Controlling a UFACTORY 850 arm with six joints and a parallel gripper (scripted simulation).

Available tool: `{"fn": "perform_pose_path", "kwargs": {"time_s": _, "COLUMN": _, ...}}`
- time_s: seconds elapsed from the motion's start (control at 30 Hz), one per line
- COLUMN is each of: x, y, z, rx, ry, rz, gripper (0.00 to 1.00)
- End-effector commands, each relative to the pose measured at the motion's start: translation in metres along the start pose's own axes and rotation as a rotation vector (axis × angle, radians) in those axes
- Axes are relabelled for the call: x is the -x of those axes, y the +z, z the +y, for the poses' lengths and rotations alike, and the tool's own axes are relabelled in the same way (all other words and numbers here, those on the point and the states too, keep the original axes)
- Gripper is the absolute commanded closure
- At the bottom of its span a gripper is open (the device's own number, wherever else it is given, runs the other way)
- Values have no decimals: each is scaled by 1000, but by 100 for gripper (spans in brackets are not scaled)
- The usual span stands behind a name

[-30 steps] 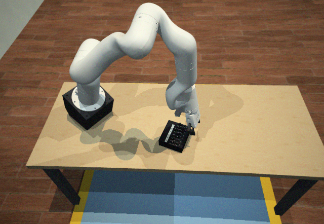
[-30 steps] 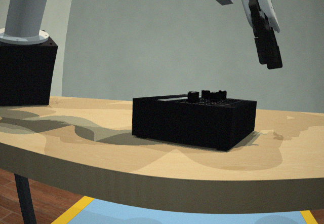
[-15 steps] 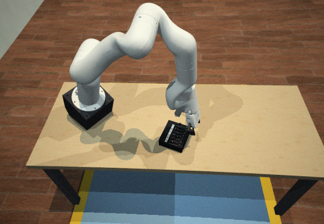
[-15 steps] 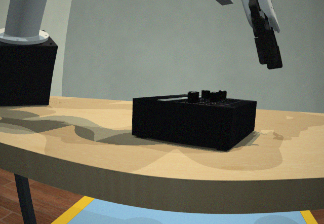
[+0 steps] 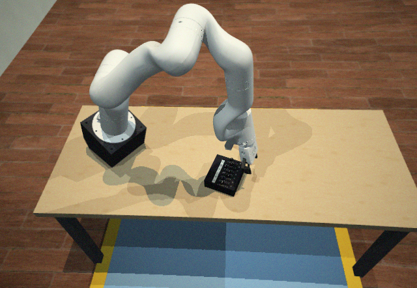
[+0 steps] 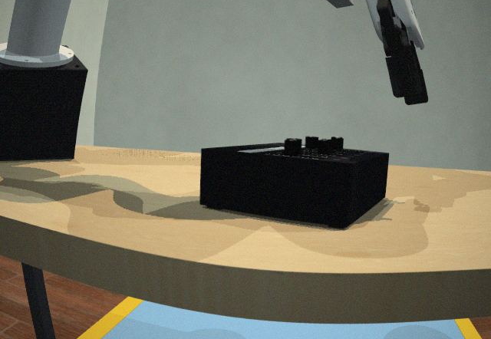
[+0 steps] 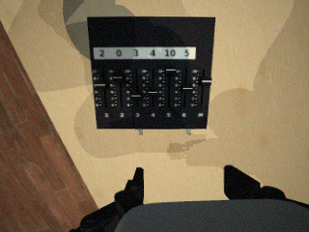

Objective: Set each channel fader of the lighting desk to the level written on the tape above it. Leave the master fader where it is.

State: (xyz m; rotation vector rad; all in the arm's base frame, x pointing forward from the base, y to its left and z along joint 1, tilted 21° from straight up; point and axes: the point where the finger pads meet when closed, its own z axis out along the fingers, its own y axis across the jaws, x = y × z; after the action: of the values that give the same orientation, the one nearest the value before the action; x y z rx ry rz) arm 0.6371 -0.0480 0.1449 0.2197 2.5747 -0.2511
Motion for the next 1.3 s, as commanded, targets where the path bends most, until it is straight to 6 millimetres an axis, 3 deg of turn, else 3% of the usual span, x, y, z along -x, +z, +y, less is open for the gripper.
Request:
{"fn": "perform_pose_path", "kwargs": {"time_s": 0.0, "x": 1, "y": 0, "z": 0, "rx": 0, "ry": 0, "rz": -2, "gripper": 0}}
{"fn": "perform_pose_path", "kwargs": {"time_s": 0.4, "x": -3, "y": -4, "z": -3, "rx": -5, "ry": 55, "rz": 9, "gripper": 0}}
{"fn": "perform_pose_path", "kwargs": {"time_s": 0.5, "x": -16, "y": -17, "z": -12, "rx": -23, "ry": 231, "rz": 42, "gripper": 0}}
{"fn": "perform_pose_path", "kwargs": {"time_s": 0.67, "x": -55, "y": -52, "z": -28, "rx": -53, "ry": 574, "rz": 96, "gripper": 0}}
{"fn": "perform_pose_path", "kwargs": {"time_s": 0.83, "x": -86, "y": -81, "z": -34, "rx": -82, "ry": 898, "rz": 140, "gripper": 0}}
{"fn": "perform_pose_path", "kwargs": {"time_s": 0.9, "x": -86, "y": -81, "z": -34, "rx": -82, "ry": 898, "rz": 140, "gripper": 0}}
{"fn": "perform_pose_path", "kwargs": {"time_s": 0.93, "x": -89, "y": -84, "z": -34, "rx": -100, "ry": 1082, "rz": 168, "gripper": 0}}
{"fn": "perform_pose_path", "kwargs": {"time_s": 1.07, "x": -93, "y": -88, "z": -34, "rx": -118, "ry": 1238, "rz": 192, "gripper": 0}}
{"fn": "perform_pose_path", "kwargs": {"time_s": 1.27, "x": -93, "y": -88, "z": -34, "rx": -118, "ry": 1238, "rz": 192, "gripper": 0}}
